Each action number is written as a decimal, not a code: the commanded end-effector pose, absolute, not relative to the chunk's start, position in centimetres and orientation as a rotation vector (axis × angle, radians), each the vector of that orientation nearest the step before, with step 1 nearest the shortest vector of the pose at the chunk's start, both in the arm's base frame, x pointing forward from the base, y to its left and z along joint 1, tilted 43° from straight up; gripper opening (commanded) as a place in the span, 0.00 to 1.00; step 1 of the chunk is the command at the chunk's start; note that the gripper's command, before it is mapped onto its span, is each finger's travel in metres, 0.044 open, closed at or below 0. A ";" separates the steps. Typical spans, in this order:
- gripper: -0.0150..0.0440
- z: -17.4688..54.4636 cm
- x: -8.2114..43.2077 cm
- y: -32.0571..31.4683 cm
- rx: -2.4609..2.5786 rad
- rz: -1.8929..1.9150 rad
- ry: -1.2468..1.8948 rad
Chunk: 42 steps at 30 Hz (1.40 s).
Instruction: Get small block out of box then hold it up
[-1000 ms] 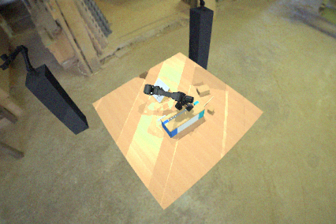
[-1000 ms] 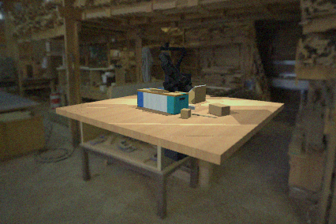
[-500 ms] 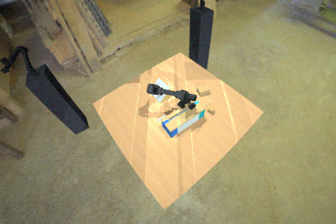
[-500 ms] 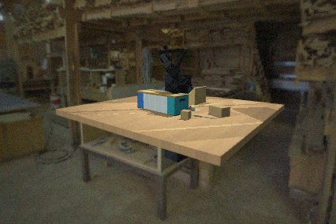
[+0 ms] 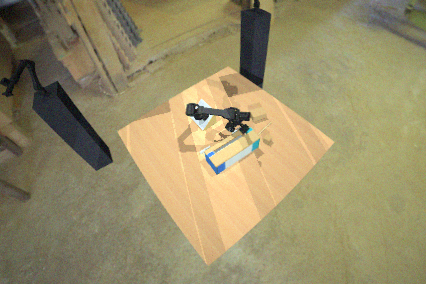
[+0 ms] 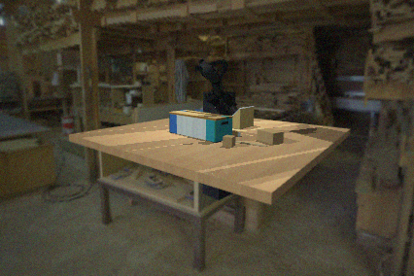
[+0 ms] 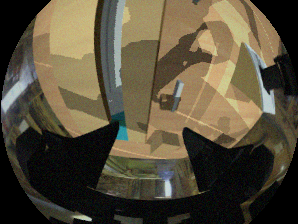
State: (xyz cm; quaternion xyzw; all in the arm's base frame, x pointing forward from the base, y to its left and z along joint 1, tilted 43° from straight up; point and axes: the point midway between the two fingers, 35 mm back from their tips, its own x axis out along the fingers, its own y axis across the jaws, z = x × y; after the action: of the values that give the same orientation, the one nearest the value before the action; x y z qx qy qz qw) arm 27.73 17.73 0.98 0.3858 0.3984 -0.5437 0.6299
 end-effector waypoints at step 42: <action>0.74 -1.3 24.3 21.3 -1.909 0.691 1.271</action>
State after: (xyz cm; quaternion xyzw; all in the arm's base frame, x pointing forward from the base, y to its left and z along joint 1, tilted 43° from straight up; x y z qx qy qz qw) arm 25.46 20.72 0.08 -0.4757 0.5922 0.0646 0.6472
